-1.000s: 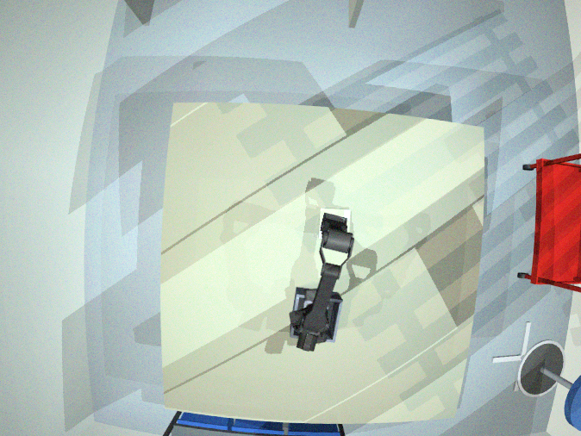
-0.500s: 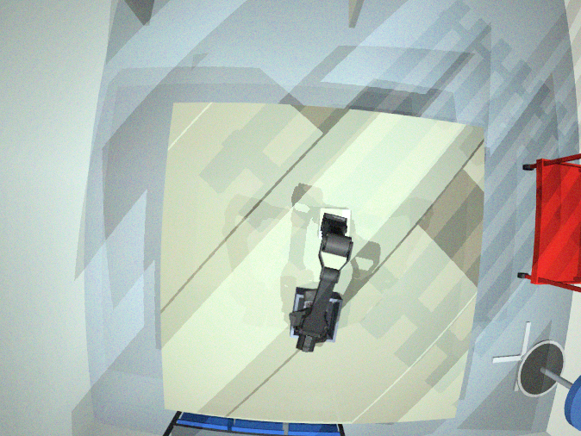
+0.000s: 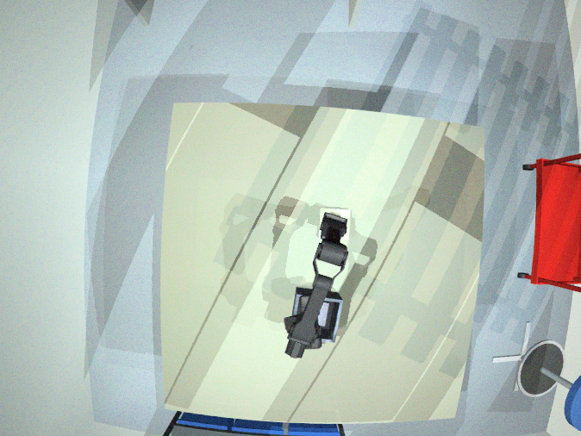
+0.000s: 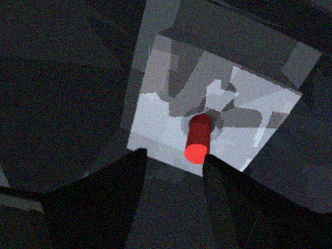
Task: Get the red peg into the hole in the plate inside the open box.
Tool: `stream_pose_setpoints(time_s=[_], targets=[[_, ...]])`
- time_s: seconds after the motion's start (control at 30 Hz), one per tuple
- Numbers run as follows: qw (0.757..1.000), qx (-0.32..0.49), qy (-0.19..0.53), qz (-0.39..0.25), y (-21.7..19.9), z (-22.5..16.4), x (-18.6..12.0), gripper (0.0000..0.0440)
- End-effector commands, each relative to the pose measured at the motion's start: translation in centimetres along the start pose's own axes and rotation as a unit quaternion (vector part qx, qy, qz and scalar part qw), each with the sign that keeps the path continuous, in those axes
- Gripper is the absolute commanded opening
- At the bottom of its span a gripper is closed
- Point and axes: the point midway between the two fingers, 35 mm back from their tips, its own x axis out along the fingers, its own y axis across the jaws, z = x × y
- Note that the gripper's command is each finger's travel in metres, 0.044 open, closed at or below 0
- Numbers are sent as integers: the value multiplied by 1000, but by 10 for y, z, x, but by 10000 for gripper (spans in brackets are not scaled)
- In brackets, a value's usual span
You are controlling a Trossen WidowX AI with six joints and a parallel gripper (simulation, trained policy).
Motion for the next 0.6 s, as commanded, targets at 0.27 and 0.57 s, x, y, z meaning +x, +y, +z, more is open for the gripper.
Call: stream_pose_setpoints(time_s=[0.27,0.57], targets=[[997,5,54,53,21,-4,-34,181],[994,2,78,73,29,-1,-46,202]])
